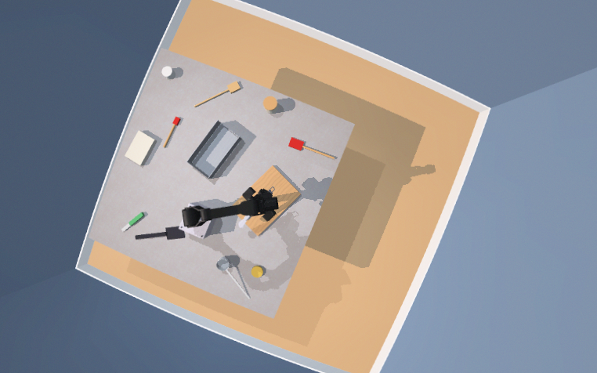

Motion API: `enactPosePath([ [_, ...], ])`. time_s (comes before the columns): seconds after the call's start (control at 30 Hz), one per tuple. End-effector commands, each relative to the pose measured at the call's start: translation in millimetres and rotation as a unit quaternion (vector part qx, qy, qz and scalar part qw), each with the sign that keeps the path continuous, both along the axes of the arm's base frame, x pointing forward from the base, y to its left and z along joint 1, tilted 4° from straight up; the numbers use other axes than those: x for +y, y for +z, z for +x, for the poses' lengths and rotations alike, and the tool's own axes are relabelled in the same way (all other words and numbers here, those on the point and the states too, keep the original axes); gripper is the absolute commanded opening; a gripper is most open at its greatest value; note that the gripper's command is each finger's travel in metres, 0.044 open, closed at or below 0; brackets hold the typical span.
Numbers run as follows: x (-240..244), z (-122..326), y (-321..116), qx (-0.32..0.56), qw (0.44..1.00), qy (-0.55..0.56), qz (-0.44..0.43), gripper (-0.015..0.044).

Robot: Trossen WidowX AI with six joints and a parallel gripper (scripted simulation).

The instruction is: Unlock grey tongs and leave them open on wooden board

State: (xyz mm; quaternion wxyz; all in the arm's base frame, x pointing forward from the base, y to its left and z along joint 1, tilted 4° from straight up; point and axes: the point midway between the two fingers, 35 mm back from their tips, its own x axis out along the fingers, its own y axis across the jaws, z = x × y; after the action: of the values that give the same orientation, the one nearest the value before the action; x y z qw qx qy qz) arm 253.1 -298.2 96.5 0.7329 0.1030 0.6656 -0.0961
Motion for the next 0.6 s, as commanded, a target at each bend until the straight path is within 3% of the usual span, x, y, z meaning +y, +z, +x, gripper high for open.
enactPosePath([
  [0.0, -2, 0, 4, 0.001, 1.0, 0.003, -0.007, -0.015],
  [0.57, -4, 4, -19, 0.001, 1.0, 0.003, -0.007, -0.015],
])
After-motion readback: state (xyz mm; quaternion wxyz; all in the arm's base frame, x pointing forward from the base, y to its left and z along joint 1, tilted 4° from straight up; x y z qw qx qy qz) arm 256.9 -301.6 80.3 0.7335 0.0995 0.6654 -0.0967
